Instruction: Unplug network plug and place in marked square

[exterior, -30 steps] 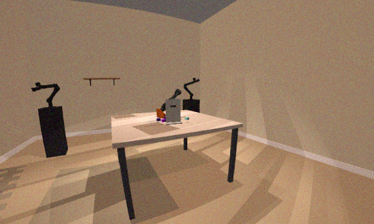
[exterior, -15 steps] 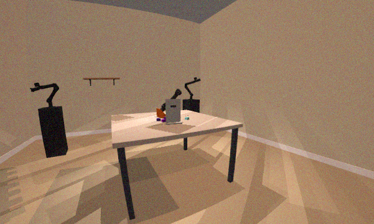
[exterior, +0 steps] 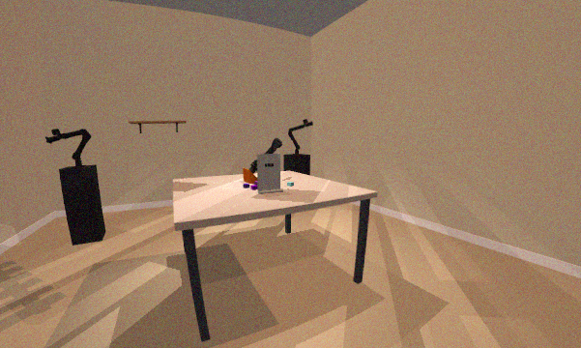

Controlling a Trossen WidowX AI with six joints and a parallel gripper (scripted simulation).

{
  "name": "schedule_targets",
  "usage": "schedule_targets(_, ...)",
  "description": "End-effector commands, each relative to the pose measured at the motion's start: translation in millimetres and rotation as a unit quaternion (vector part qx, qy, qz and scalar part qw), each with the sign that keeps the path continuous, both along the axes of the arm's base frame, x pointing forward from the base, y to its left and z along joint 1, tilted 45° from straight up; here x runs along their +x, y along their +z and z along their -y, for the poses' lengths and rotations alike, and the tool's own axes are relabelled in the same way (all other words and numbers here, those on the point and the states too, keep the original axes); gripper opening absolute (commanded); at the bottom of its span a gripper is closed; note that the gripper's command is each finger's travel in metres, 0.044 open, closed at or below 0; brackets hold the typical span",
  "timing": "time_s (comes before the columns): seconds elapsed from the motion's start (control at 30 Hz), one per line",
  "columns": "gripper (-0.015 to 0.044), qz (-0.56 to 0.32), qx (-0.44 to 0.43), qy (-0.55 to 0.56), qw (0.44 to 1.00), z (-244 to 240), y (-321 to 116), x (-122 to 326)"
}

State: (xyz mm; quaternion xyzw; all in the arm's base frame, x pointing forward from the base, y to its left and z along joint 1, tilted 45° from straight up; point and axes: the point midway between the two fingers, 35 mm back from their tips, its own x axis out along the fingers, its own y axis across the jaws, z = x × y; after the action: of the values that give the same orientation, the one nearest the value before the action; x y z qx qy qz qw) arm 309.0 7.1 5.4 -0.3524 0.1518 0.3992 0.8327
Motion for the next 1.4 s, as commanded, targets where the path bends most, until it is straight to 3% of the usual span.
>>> schedule_targets(0.0,0.0000,-0.004,0.001,0.001,1.000,-2,-2,0)
schedule_targets(1.37,0.0000,-0.004,0.001,0.001,1.000,-3,0,14)
